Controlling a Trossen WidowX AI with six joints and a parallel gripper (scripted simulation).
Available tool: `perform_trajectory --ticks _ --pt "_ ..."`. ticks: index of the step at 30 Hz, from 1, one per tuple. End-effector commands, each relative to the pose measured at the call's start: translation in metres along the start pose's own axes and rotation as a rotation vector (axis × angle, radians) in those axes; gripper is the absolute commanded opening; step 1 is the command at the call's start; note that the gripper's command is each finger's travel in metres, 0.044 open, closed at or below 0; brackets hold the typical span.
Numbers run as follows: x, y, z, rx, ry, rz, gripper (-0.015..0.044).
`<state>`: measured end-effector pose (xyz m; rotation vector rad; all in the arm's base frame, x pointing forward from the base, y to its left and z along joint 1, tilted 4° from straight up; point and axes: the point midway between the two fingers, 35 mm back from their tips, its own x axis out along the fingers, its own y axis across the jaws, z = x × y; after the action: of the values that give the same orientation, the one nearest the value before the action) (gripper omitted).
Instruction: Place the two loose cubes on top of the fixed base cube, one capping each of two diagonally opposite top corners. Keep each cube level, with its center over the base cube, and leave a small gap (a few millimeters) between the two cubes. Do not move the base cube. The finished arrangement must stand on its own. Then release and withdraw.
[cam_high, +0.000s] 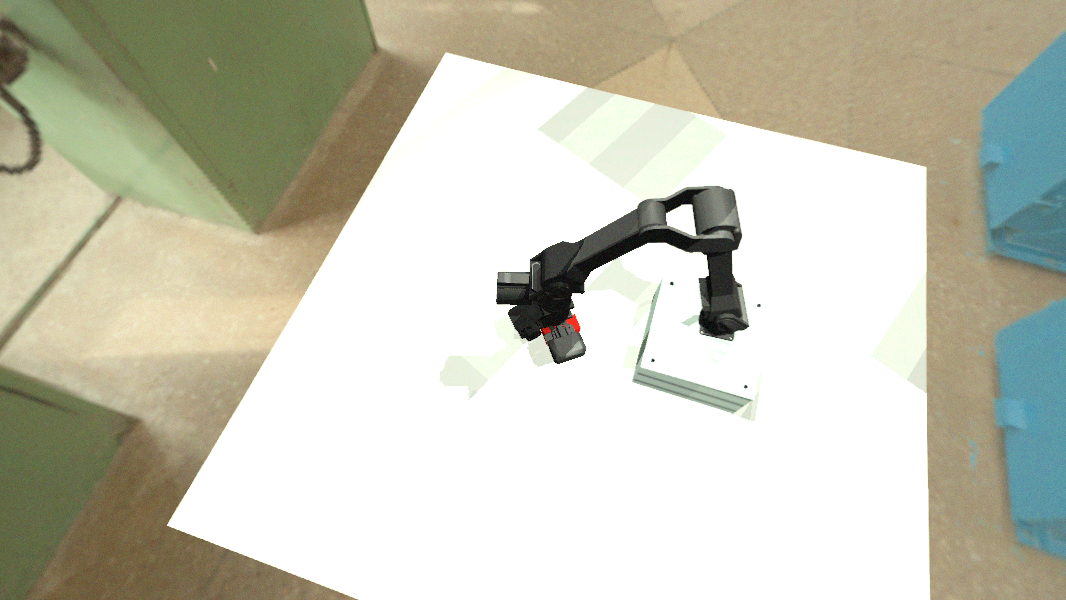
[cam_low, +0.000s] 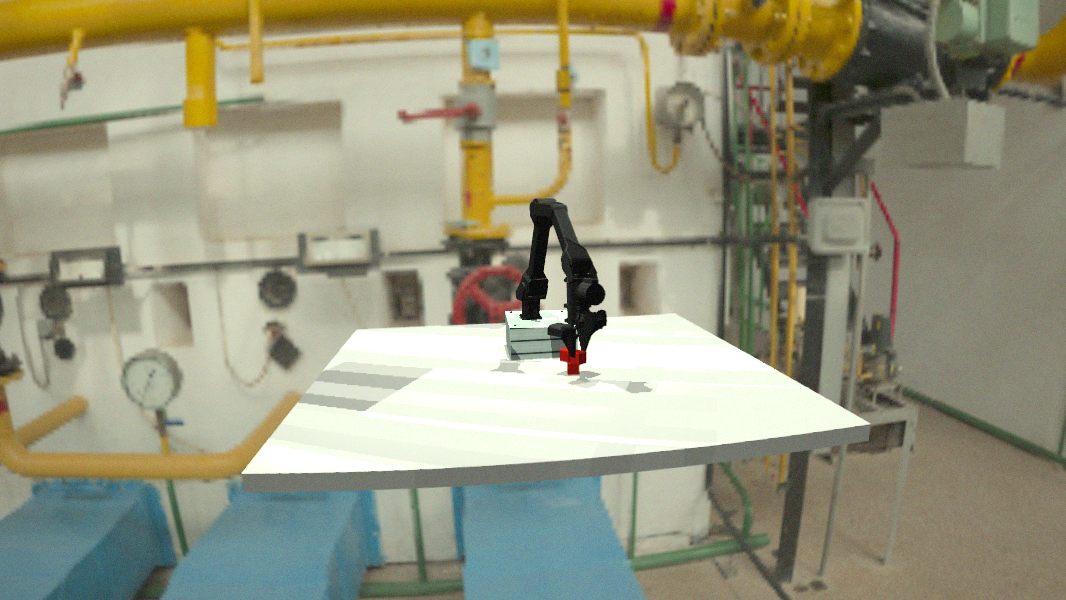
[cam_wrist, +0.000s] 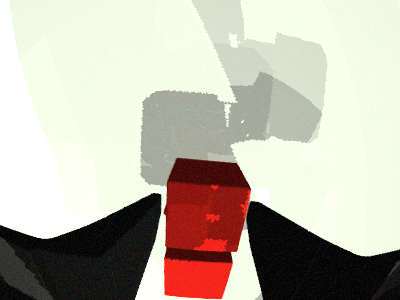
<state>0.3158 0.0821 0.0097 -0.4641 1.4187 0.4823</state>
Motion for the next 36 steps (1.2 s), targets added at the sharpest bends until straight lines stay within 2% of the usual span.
perform_trajectory --ticks 1,36 --pt "-0.005 0.0 0.0 0.0 0.001 -0.001 0.0205" --pt "-0.052 0.0 0.001 0.0 0.0 0.0 0.0205"
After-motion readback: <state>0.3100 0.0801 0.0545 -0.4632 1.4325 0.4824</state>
